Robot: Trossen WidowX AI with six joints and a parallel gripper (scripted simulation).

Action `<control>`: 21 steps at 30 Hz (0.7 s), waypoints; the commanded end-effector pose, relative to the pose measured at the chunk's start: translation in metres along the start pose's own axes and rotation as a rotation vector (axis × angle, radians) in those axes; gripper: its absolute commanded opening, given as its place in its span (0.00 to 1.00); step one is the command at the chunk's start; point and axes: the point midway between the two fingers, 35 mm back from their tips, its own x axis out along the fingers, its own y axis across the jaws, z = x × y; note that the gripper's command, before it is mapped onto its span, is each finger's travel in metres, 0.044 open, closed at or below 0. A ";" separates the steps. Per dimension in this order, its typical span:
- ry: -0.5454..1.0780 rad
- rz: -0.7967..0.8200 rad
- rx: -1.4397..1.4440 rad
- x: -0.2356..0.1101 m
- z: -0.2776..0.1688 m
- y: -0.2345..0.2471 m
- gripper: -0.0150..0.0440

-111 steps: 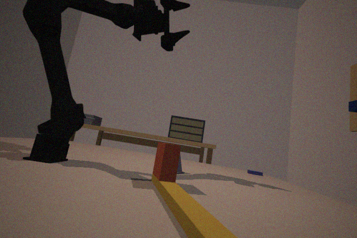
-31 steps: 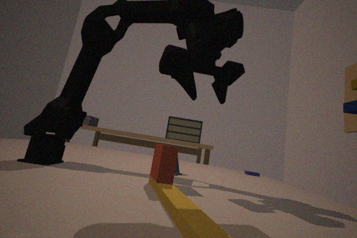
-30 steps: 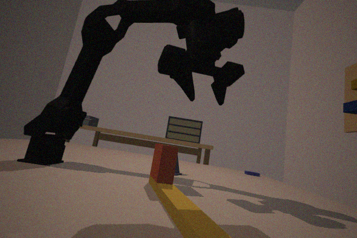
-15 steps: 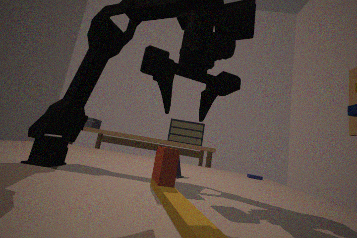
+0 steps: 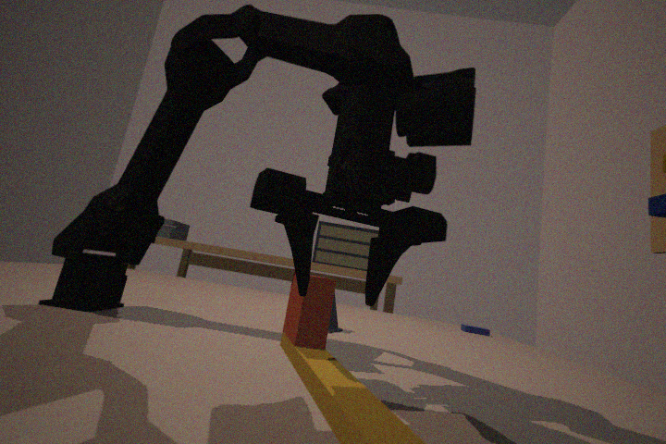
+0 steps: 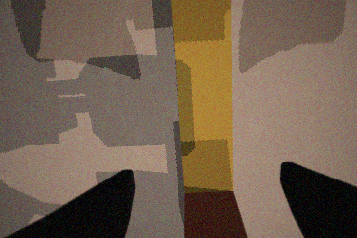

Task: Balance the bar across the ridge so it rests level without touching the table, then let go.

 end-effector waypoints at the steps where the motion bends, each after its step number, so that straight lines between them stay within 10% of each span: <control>1: 0.008 -0.001 -0.004 0.022 -0.003 -0.002 0.79; 21: 0.009 -0.001 -0.004 0.057 -0.005 -0.004 0.79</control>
